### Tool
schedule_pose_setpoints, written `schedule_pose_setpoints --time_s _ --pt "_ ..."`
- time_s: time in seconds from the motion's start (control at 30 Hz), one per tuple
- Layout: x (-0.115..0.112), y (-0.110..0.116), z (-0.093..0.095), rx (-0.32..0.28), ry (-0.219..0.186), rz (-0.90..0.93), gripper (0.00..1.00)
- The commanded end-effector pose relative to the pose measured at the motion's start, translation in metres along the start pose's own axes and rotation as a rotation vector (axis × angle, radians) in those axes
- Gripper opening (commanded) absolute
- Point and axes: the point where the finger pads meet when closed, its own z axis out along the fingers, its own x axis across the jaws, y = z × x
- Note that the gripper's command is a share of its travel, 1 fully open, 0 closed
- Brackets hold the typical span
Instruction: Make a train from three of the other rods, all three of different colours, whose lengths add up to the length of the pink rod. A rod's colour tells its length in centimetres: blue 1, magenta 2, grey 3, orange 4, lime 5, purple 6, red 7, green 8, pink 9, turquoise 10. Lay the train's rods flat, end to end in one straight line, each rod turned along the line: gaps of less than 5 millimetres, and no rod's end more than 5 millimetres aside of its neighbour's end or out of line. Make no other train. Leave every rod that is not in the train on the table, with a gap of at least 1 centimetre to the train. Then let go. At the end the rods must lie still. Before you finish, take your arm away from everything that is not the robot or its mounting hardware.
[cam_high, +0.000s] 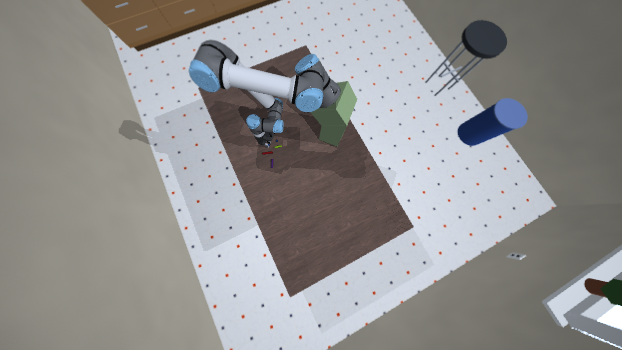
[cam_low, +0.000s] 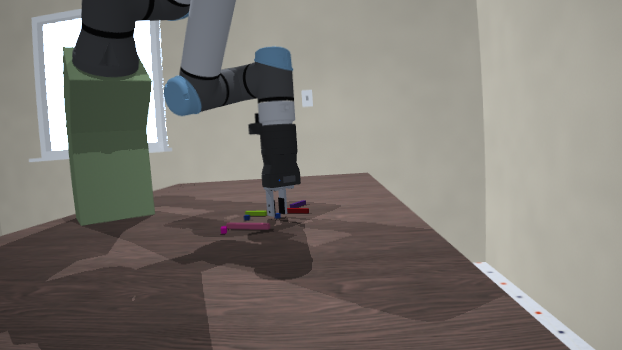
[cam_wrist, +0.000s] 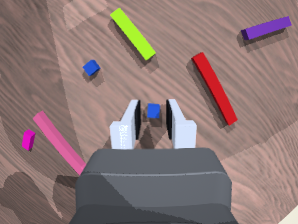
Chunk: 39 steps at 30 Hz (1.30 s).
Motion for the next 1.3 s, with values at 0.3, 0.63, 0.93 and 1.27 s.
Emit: schedule_pose_setpoints --time_s 0.3,0.63,0.93,1.27 --pt "0.0 0.0 -0.047 -0.002 0.001 0.0 0.54" --pt "0.0 0.0 -0.077 -0.002 0.001 0.0 0.54" --pt "0.0 0.0 -0.084 -0.002 0.001 0.0 1.0" --pt "0.0 0.0 -0.084 -0.002 0.001 0.0 1.0"
